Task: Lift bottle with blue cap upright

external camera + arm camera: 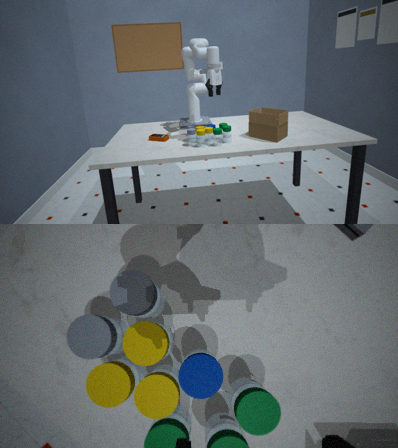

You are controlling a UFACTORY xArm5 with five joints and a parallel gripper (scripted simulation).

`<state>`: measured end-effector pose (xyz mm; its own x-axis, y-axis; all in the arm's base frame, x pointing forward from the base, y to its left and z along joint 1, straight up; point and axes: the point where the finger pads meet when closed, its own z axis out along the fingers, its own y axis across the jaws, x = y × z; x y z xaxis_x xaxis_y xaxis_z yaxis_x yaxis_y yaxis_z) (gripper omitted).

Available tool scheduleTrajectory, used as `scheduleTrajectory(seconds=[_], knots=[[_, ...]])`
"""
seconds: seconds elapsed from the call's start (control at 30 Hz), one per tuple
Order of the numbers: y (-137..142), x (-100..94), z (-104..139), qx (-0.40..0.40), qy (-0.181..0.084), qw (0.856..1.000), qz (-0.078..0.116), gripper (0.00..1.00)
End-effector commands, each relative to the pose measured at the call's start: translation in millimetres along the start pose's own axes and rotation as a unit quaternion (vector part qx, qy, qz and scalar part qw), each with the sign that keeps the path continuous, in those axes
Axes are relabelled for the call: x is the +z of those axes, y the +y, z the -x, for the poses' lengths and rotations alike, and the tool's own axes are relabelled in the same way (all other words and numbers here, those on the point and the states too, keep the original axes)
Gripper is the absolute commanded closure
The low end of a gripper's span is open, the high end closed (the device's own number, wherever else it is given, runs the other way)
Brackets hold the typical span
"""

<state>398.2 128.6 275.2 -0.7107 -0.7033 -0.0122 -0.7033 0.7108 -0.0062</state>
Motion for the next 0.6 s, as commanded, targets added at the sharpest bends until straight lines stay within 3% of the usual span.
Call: scheduleTrajectory(seconds=[0.0,0.57], knots=[[-0.5,0.0,0.3,0.03,-0.002,1.0,0.0,0.21],[-1.1,7.2,-1.6,0.182,-0.001,0.983,0.0,0.21]])
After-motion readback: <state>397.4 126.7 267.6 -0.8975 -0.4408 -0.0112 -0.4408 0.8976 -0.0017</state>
